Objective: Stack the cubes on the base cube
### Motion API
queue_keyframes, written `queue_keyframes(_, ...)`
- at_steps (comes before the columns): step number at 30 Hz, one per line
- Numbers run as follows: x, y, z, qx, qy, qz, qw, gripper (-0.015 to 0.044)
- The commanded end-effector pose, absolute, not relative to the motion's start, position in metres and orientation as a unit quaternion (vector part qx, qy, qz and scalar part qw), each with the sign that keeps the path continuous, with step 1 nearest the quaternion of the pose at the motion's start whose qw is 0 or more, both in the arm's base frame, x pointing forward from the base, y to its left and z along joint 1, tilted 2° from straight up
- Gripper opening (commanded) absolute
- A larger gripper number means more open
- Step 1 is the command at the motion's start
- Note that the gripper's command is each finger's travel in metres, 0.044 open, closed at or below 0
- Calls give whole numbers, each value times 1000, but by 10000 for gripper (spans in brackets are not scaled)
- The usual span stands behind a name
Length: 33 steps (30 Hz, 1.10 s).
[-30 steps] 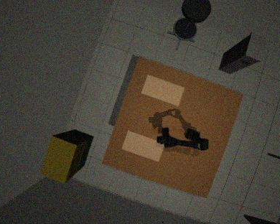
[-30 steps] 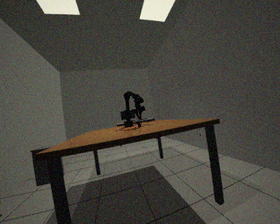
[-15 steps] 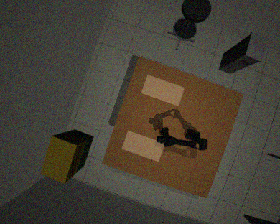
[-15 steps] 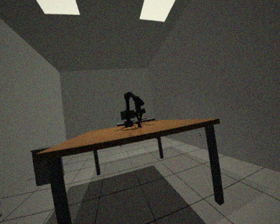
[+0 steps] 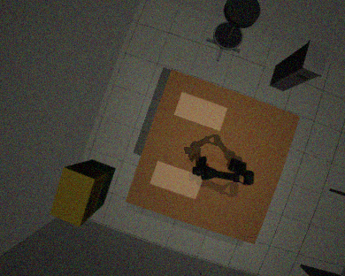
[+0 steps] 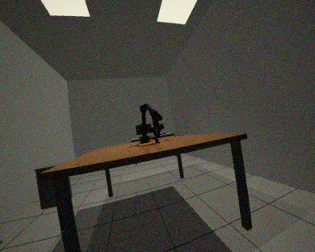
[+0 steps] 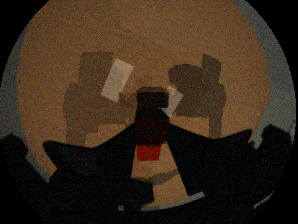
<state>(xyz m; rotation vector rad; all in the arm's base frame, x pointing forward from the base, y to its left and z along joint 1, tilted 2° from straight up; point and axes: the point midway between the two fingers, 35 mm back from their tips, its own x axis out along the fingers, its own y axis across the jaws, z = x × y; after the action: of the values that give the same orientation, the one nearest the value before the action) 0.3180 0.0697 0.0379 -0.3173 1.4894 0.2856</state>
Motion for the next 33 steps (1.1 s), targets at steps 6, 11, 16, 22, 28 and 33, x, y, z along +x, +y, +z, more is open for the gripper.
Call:
queue_keyframes(6,319,69,29,-145,672,127,715,105)
queue_keyframes(11,319,69,28,-145,672,127,715,105)
queue_keyframes(16,319,69,27,-145,672,127,715,105)
queue_keyframes(22,319,69,27,-145,672,127,715,105)
queue_keyframes(28,319,69,27,-145,672,127,715,184)
queue_keyframes(33,319,69,27,-145,672,127,715,205)
